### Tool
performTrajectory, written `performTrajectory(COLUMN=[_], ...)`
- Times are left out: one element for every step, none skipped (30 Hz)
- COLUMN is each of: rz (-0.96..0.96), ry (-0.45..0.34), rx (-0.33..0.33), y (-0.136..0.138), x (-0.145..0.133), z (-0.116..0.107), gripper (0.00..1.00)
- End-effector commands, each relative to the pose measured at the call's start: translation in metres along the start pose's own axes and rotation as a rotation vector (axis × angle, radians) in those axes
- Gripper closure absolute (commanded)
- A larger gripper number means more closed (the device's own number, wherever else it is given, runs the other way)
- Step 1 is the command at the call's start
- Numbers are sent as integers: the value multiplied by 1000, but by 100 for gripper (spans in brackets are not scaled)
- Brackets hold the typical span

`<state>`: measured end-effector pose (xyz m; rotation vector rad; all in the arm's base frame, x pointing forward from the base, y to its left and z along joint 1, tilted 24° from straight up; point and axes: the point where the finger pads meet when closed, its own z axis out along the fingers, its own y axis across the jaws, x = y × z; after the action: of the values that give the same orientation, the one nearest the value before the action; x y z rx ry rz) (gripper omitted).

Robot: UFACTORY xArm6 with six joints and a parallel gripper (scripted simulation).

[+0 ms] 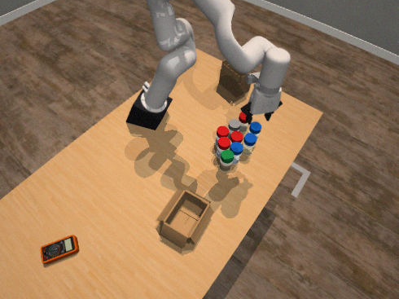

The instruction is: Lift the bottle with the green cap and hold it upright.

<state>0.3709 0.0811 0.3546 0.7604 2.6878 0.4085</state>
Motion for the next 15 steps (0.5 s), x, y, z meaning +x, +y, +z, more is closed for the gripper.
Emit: performTrajectory(rz=[191,242,292,342,393,393,393,393,393,393,393,393,438,490,543], ry=[0,0,1,2,3,3,3,3,3,3,3,3,3,3,2], rx=[1,2,3,4,5,5,5,5,5,5,5,5,6,5,4], y=[-26,-32,-39,-46,-53,-53,-53,-53,-53,-53,-53,-53,-59,-66,-73], x=[-11,-14,-17,-20,-23,-23,-23,-23,-23,-23,-23,-23,-24,-25,-27], z=[5,6,8,9,11,11,11,11,11,11,11,11,12,13,14], gripper=[21,21,21,21,21,21,21,21,21,21,21,21,21,21,21])
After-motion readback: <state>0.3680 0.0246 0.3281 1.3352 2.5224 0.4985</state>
